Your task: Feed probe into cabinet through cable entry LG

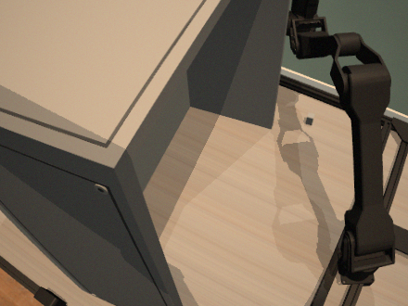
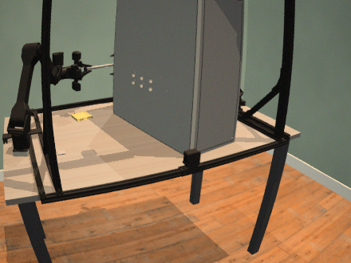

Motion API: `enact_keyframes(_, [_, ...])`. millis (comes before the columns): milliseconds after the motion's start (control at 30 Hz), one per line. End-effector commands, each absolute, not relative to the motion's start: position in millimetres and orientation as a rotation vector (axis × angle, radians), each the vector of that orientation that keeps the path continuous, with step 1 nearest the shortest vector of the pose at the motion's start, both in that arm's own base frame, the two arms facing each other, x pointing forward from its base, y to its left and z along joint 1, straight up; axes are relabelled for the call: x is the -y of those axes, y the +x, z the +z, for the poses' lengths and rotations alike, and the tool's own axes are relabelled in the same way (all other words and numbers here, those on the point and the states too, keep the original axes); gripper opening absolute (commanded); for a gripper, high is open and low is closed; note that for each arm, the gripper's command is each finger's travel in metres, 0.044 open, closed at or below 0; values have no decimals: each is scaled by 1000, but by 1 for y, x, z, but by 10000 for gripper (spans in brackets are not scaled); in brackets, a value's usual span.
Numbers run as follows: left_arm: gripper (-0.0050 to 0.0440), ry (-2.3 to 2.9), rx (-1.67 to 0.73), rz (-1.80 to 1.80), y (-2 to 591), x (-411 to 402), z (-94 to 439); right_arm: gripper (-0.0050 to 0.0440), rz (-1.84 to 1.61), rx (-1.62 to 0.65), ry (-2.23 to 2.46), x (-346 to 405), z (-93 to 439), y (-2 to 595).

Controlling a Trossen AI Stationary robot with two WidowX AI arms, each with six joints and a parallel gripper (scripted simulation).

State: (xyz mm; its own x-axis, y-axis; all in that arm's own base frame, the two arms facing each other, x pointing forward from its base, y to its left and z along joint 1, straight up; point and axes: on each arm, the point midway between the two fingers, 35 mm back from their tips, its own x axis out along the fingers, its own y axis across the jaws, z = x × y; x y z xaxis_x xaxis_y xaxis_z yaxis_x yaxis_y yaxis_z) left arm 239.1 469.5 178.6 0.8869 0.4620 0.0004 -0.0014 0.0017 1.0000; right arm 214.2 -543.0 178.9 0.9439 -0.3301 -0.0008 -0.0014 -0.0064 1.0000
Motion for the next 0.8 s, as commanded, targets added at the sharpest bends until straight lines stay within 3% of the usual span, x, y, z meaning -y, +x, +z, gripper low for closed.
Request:
enact_keyframes(0, [0,1537,-379,379,239,-470,178,440,-265,265,1555,543,180,211])
enact_keyframes(367, [0,1537,-379,379,239,-470,178,440,-265,265,1558,524,180,138])
enact_keyframes(767, [0,1537,-379,379,239,-470,178,440,-273,271,1571,531,174,145])
